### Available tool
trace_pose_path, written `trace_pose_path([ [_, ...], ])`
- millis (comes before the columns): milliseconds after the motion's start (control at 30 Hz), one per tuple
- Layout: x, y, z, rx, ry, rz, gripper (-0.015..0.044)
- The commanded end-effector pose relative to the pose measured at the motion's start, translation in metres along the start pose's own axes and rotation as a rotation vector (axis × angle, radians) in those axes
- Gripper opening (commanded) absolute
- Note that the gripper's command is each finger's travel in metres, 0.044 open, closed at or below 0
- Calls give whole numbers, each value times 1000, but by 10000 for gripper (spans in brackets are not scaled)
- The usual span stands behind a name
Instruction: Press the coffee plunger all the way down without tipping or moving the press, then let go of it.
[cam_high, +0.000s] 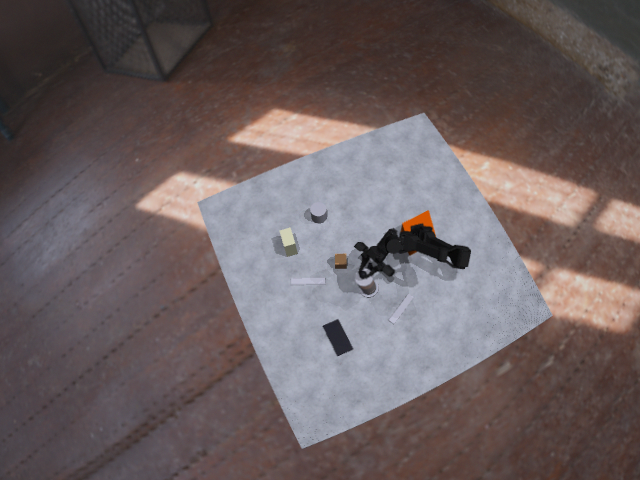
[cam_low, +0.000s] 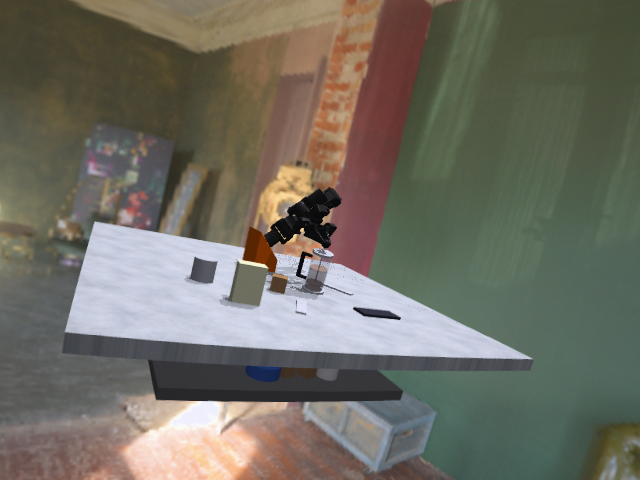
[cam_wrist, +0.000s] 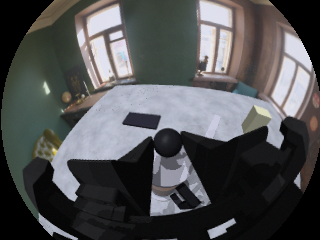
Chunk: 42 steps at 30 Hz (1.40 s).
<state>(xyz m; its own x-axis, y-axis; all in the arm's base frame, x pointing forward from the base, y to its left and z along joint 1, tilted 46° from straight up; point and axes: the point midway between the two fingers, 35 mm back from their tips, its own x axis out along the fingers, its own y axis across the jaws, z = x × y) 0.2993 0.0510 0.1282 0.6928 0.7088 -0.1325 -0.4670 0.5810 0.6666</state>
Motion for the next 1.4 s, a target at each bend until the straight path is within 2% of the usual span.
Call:
trace_pose_path([
  [0,0,0,0,1,0,-1,126],
  [33,0,0,0,1,0,-1,126],
  [433,0,0,0,1,0,-1,440],
  [600,1,2,5,-7,-10,-1,440],
  [767,-10,-11,27,15,-72,-79,440],
  [1133,-56,14,57,20,15,-14,440],
  [1367,-57,14,58,21,15,-12,440],
])
